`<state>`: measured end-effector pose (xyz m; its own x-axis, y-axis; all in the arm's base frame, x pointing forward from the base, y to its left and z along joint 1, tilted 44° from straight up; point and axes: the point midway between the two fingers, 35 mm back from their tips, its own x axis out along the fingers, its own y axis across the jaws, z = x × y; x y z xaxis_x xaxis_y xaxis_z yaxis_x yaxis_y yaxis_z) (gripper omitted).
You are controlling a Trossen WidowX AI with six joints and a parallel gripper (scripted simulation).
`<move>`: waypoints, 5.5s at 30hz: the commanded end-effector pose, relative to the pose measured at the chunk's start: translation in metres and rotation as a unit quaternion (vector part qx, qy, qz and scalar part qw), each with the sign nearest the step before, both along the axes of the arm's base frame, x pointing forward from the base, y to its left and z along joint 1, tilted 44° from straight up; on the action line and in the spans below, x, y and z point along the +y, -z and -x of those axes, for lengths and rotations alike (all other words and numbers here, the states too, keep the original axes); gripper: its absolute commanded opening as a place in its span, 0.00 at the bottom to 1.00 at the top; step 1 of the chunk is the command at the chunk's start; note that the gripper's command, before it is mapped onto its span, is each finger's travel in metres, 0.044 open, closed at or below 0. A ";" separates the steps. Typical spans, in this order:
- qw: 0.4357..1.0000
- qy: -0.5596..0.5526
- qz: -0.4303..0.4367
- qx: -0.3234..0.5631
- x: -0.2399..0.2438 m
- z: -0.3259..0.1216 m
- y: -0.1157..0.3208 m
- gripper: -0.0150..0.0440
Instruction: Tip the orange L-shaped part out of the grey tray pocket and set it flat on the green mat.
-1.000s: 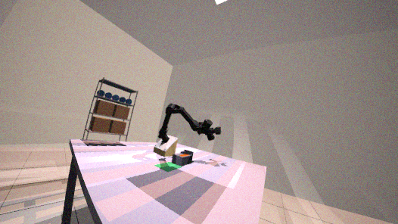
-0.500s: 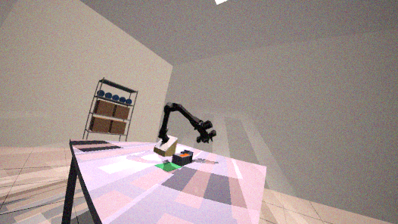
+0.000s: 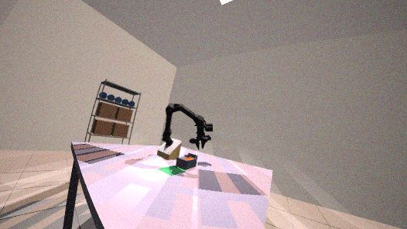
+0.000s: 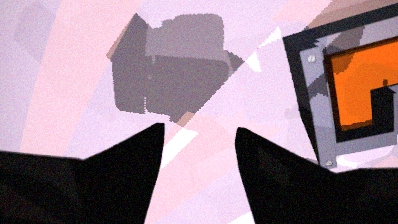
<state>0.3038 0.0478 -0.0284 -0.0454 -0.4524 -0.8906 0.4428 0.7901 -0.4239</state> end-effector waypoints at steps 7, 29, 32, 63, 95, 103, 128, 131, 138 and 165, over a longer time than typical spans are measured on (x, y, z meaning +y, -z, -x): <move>0.965 -0.174 0.123 0.153 -0.032 0.021 -0.052 0.56; 0.965 -0.174 0.125 0.153 -0.083 0.028 0.001 0.56; 0.965 -0.174 0.125 0.153 -0.083 0.028 0.001 0.56; 0.965 -0.174 0.125 0.153 -0.109 0.032 0.027 0.56; 0.965 -0.174 0.124 0.153 -0.085 0.028 0.019 0.56; 0.965 -0.174 0.123 0.153 -0.032 0.021 -0.052 0.56; 0.964 -0.177 0.125 0.156 -0.034 0.022 -0.049 0.56; 0.964 -0.177 0.125 0.156 -0.034 0.022 -0.049 0.56; 0.964 -0.177 0.125 0.156 -0.034 0.022 -0.049 0.56; 0.837 0.440 0.160 -0.284 -0.088 0.010 -0.104 0.73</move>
